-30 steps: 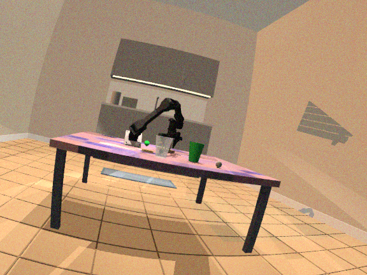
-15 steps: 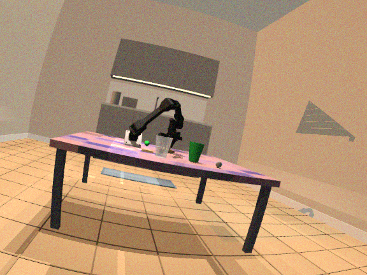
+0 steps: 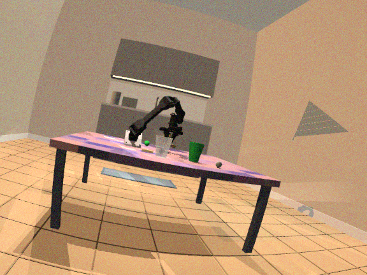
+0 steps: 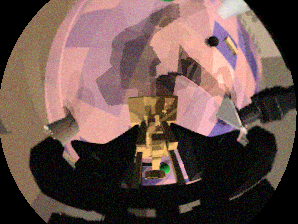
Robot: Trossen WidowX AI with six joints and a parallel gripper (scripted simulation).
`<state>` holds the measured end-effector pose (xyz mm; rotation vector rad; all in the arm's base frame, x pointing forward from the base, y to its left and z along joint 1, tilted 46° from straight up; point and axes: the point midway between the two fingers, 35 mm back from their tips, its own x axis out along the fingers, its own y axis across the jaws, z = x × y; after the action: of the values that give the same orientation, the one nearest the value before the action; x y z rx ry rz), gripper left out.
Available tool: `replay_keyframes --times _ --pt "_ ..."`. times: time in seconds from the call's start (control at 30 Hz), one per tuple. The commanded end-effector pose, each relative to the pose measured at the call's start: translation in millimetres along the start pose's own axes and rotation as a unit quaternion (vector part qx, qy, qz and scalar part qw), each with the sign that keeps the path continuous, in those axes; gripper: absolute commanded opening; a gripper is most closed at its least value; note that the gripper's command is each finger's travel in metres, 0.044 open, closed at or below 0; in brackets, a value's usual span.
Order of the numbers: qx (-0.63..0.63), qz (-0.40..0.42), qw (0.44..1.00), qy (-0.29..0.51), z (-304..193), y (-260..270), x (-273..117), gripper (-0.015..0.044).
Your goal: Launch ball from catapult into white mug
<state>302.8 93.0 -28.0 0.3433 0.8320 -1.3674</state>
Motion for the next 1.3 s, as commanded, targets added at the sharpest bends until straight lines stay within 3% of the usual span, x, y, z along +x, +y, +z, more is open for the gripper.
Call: replay_keyframes --times 0.0,0.6,1.27 --pt "-0.067 0.007 0.998 0.003 -1.5 2.2 -5.8 0.0000" --pt "-0.358 0.008 0.934 0.000 -5.3 20.7 -4.3 0.0000" --pt "-0.361 0.009 0.933 0.000 -8.0 25.9 14.3 0.0000"
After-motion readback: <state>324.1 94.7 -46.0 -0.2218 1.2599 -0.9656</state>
